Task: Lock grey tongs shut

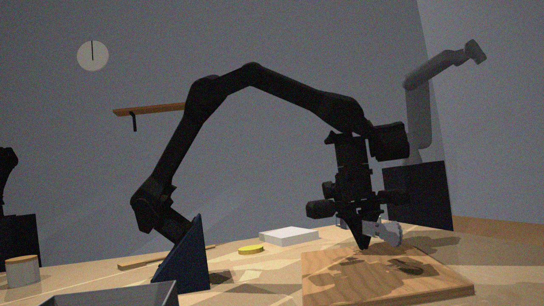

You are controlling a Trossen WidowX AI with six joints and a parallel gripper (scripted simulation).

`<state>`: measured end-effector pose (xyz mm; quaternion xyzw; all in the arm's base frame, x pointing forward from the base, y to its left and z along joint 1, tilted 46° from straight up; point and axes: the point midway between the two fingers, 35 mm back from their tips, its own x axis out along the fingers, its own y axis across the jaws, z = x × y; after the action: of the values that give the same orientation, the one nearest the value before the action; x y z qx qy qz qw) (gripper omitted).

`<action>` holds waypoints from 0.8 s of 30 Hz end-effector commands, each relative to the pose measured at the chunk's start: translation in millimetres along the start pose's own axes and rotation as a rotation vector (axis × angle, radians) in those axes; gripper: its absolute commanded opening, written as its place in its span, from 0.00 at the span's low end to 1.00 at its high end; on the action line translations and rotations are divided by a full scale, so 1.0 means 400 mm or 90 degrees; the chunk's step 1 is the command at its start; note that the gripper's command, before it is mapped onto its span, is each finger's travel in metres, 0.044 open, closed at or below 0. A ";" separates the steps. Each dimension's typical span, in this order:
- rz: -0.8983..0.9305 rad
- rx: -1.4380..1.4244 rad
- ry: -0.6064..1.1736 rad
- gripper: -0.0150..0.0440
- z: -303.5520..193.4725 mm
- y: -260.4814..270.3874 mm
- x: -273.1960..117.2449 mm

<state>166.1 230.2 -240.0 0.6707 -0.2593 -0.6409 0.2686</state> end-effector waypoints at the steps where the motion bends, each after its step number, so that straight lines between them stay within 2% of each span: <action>1: 0.000 0.000 0.000 0.44 0.000 0.000 0.000; 13: 0.000 0.000 0.000 0.98 0.000 0.000 0.000; 18: -0.002 -0.001 0.000 1.00 0.012 -0.008 -0.014; 24: -0.012 -0.006 -0.002 1.00 0.155 -0.071 -0.150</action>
<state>138.0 260.5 -229.5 0.6682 -0.2599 -0.6445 0.2657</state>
